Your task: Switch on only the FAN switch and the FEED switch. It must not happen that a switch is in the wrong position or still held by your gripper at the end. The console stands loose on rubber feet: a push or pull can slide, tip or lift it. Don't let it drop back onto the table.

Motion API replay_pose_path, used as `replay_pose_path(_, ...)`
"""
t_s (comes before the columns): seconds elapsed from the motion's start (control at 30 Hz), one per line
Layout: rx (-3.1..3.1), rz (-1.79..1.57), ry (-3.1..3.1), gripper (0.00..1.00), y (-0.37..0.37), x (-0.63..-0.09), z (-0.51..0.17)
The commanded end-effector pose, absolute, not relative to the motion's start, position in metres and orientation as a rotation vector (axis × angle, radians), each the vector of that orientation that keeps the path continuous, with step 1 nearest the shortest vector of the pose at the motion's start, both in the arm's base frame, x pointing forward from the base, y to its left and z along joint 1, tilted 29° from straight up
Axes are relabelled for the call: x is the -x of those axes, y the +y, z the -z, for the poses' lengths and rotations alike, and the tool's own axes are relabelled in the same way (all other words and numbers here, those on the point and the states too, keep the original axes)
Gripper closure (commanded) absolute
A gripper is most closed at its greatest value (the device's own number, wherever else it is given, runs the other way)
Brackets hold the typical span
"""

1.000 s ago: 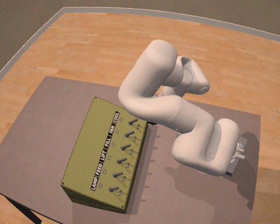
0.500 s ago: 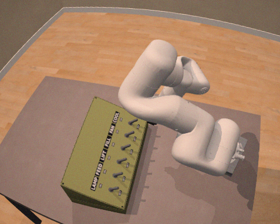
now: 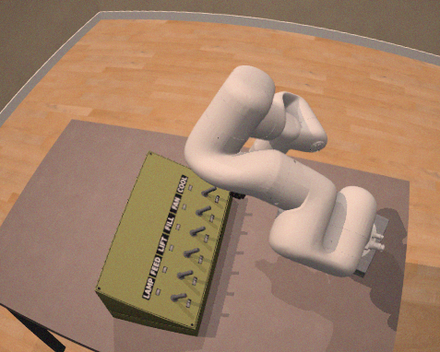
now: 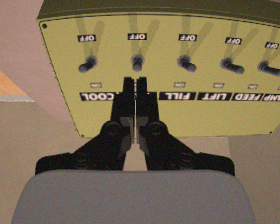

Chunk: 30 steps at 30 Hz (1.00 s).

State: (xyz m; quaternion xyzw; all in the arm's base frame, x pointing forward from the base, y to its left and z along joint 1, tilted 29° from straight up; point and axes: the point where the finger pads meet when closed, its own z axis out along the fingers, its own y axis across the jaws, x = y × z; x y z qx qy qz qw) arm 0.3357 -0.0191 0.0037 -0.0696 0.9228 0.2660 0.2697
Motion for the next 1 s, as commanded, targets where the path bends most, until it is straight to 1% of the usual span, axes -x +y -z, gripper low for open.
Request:
replay_pose_path(0.0, 0.187, -0.714, 2.486, 1.00, -0.016, -0.340, 0.002)
replay_pose_path(0.97, 0.187, -0.714, 2.486, 1.00, 0.028, -0.378, 0.060)
